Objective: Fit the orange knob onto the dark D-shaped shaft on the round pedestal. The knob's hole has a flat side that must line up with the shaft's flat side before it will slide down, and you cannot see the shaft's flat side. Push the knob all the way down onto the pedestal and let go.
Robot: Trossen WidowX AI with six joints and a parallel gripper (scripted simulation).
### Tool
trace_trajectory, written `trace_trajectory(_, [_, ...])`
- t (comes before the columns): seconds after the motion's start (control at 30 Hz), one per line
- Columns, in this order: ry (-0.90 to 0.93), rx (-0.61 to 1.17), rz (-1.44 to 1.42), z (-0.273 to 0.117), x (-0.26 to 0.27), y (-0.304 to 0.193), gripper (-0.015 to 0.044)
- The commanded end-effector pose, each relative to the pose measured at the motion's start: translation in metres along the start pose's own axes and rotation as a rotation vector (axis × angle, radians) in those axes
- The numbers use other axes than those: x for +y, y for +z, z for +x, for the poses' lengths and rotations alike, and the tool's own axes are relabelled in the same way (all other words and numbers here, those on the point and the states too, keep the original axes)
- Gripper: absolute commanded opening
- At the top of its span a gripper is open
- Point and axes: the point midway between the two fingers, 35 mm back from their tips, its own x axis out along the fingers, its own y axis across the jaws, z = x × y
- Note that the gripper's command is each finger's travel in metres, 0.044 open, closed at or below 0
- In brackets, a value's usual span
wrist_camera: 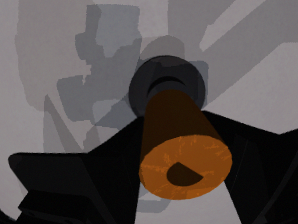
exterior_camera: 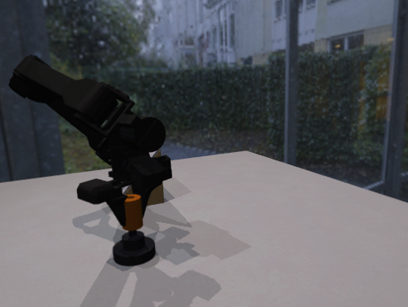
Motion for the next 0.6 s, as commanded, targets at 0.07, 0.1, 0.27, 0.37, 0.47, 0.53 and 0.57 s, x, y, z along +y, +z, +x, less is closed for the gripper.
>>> trace_trajectory(0.07, [-0.002, -0.008, -0.002, -0.0024, -0.0043, 0.0033, 0.0000])
trace_trajectory(0.1, [-0.002, -0.008, -0.002, -0.0023, -0.0045, 0.0031, 0.0000])
trace_trajectory(0.27, [-0.002, -0.008, -0.002, -0.0014, -0.0044, 0.0022, 0.0000])
trace_trajectory(0.37, [-0.002, -0.008, -0.002, -0.0014, -0.0039, 0.0020, 0.0000])
trace_trajectory(0.47, [-0.002, -0.008, -0.002, -0.0013, -0.0033, 0.0019, 0.0000])
trace_trajectory(0.53, [-0.002, -0.008, -0.002, -0.0011, -0.0028, 0.0018, 0.0000])
trace_trajectory(0.57, [-0.002, -0.008, -0.002, -0.0011, -0.0026, 0.0018, 0.0000])
